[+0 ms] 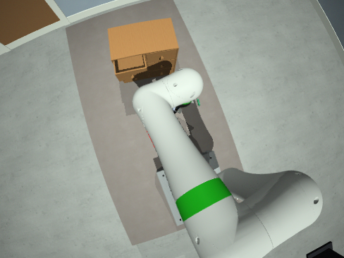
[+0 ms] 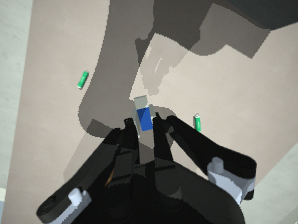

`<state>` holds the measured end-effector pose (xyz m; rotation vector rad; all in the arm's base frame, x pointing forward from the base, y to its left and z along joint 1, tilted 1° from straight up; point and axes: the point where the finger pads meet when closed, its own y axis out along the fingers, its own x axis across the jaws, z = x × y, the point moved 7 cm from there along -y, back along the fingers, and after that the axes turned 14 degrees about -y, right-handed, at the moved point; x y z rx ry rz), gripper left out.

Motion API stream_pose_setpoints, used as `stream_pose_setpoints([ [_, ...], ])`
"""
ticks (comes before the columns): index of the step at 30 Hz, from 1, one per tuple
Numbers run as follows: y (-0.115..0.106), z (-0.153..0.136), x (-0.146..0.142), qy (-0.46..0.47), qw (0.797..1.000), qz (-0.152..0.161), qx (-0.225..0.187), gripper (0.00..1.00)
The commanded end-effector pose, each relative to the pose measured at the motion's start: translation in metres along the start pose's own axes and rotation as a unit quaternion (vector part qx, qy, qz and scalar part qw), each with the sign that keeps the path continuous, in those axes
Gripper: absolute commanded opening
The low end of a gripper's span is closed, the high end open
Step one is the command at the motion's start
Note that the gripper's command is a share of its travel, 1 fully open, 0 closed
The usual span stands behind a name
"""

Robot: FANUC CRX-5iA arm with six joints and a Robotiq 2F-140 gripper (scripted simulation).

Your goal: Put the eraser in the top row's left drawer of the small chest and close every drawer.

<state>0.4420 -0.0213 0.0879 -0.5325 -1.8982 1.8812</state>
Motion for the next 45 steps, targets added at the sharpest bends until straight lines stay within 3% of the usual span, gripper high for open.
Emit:
stream_pose_setpoints([
  [1,0.0,-0.008,0.001,-0.06,0.998,0.0,0.0,0.11],
  [6,-0.001,-0.021,0.003,-0.159,0.987,0.0,0.0,0.11],
  [8,-0.001,-0.032,0.006,-0.245,0.969,0.0,0.0,0.11],
  [13,-0.001,-0.053,0.011,-0.357,0.934,0.002,0.001,0.11],
  [20,-0.001,-0.084,0.021,-0.516,0.857,0.005,0.005,0.11],
  [22,-0.001,-0.084,0.021,-0.516,0.857,0.005,0.005,0.11],
  [23,-0.001,-0.091,0.024,-0.577,0.817,0.004,0.005,0.11],
  [28,-0.001,-0.112,0.032,-0.666,0.746,0.006,0.008,0.11],
  [37,0.0,-0.148,0.05,-0.816,0.578,0.008,0.012,0.11],
  [39,0.0,-0.148,0.05,-0.816,0.578,0.008,0.012,0.11],
  [40,0.0,-0.15,0.051,-0.855,0.518,0.006,0.011,0.11],
  [45,0.0,-0.152,0.051,-0.906,0.422,0.003,0.006,0.11],
])
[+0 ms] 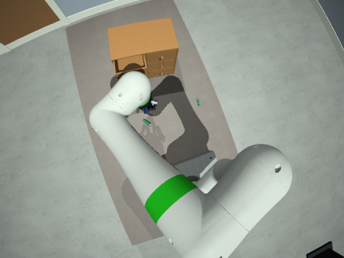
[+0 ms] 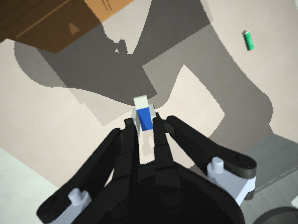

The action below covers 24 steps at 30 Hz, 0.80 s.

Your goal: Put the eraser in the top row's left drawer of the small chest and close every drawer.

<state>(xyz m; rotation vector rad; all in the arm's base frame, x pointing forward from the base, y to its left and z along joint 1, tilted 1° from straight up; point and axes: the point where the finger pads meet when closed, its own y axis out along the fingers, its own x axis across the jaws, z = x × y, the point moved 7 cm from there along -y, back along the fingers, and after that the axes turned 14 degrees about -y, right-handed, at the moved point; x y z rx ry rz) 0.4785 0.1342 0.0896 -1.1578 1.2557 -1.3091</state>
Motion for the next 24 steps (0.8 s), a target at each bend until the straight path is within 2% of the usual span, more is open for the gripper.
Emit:
stream_pose_setpoints([
  [1,0.0,0.003,-0.001,-0.137,0.99,0.017,-0.017,0.11],
  [2,0.0,0.003,0.0,-0.158,0.987,0.019,-0.019,0.11],
  [14,-0.006,0.004,0.0,-0.158,0.987,0.019,-0.019,0.11],
  [24,-0.029,0.005,0.001,-0.158,0.987,0.019,-0.019,0.11],
])
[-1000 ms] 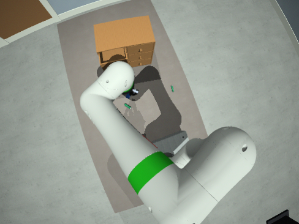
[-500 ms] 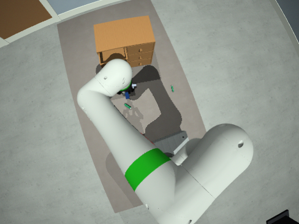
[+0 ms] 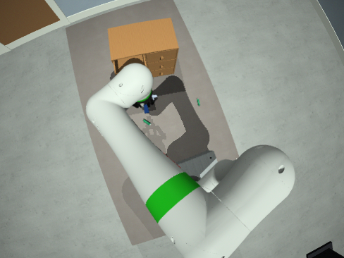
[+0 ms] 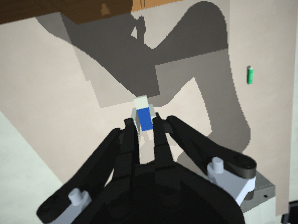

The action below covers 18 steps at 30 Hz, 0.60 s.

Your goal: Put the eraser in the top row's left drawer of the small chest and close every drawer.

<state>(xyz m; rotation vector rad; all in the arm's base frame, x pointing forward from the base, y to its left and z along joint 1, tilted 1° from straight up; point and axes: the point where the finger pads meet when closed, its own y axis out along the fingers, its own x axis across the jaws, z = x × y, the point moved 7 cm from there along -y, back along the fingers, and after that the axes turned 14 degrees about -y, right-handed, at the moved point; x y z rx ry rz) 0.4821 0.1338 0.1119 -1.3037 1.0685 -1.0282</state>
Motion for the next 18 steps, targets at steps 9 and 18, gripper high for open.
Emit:
stream_pose_setpoints([
  [9,-0.035,0.0,0.0,0.0,1.0,0.0,0.0,0.11],
  [18,-0.08,0.0,0.0,0.0,1.0,0.0,0.0,0.11],
])
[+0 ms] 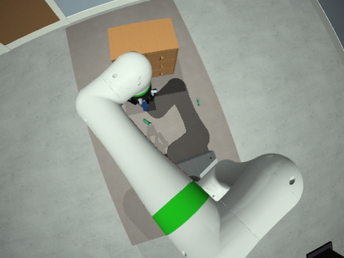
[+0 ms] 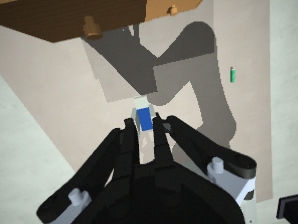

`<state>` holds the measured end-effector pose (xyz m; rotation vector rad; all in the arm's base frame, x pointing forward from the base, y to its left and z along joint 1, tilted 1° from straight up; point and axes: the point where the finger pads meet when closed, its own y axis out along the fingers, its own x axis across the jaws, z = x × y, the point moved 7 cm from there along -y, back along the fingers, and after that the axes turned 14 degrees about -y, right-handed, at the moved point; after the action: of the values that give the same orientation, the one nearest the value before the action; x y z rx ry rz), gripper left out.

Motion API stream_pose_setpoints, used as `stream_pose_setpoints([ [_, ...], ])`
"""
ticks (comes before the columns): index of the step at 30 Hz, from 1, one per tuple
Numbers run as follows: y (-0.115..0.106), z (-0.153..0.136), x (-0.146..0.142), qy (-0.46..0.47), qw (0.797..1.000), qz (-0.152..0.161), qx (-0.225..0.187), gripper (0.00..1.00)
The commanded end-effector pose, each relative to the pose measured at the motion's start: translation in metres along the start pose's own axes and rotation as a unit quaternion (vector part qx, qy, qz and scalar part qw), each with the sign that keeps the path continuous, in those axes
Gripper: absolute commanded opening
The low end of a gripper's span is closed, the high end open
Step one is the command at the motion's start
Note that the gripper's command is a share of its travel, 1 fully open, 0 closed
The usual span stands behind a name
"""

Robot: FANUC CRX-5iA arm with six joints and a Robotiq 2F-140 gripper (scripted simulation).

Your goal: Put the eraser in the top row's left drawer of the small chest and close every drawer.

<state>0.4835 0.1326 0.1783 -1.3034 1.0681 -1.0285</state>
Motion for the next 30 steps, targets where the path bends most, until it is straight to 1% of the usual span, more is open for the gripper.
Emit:
stream_pose_setpoints([
  [1,-0.019,0.0,0.0,0.0,1.0,0.0,0.0,0.11],
  [3,-0.019,0.0,0.0,0.0,1.0,0.0,0.0,0.11],
  [12,-0.068,0.0,0.0,0.0,1.0,0.0,0.0,0.11],
  [18,-0.094,0.0,0.0,0.0,1.0,0.0,0.0,0.11],
  [20,-0.094,0.0,0.0,0.0,1.0,0.0,0.0,0.11],
  [25,-0.112,0.0,0.0,0.0,1.0,0.0,0.0,0.11],
  [30,-0.125,0.0,0.0,0.0,1.0,0.0,0.0,0.11],
])
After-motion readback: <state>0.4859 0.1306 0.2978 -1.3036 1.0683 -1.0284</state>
